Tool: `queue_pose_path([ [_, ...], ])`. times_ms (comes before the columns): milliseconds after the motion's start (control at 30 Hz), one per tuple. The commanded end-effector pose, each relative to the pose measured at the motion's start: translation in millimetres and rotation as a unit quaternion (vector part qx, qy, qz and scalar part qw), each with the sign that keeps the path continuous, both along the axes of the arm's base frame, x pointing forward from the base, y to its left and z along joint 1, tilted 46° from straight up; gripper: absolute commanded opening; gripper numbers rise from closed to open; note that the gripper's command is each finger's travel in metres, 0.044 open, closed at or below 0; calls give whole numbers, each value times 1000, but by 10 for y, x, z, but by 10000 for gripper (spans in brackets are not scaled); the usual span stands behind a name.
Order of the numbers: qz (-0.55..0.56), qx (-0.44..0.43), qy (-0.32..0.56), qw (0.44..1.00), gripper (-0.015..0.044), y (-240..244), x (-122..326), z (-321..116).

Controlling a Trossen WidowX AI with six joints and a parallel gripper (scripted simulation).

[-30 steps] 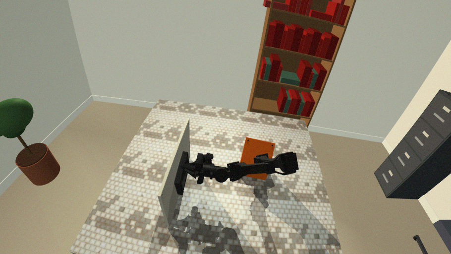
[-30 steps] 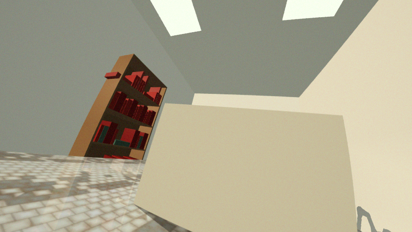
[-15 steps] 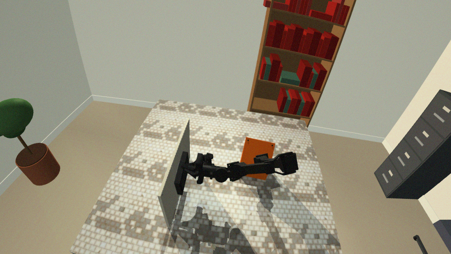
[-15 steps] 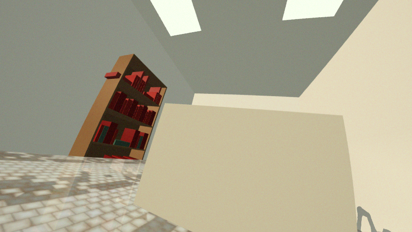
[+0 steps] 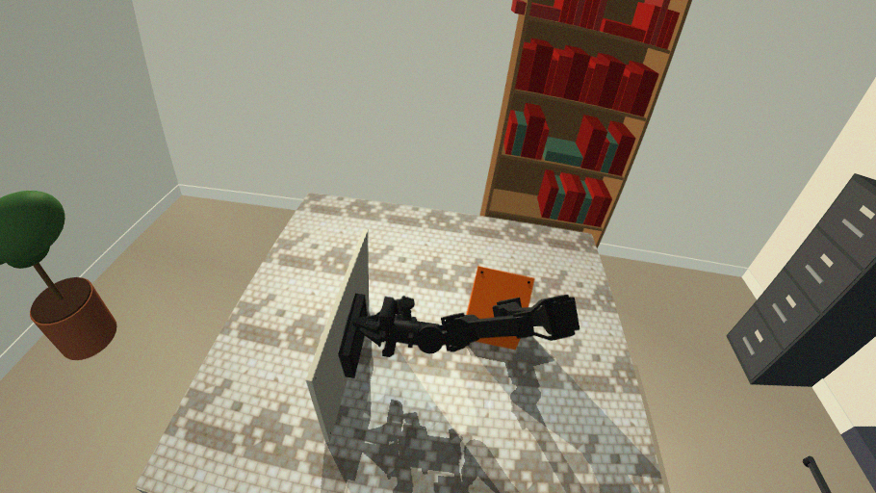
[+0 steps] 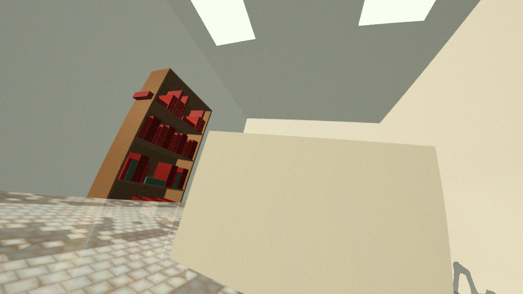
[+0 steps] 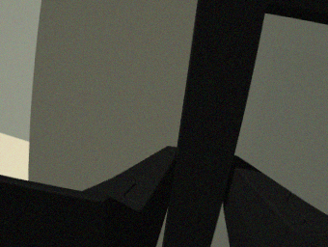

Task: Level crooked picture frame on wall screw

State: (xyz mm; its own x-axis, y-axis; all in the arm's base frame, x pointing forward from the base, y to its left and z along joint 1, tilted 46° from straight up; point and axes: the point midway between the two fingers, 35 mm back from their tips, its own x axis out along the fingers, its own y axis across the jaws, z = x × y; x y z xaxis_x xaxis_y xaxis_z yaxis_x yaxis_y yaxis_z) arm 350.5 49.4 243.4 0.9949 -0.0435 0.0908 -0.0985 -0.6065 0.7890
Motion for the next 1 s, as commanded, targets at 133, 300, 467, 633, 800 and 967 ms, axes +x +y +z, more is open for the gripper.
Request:
queue_pose_path([
  [133, -4, 2, -3, 1000, 0, -52, 2, -1],
  [300, -4, 2, -3, 1000, 0, -68, 2, -12],
  [467, -4, 2, -3, 1000, 0, -64, 3, -17],
  [633, -4, 2, -3, 1000, 0, -67, 2, -14],
  [800, -4, 2, -3, 1000, 0, -65, 2, -16],
  [967, -4, 2, -3, 1000, 0, -63, 3, -20],
])
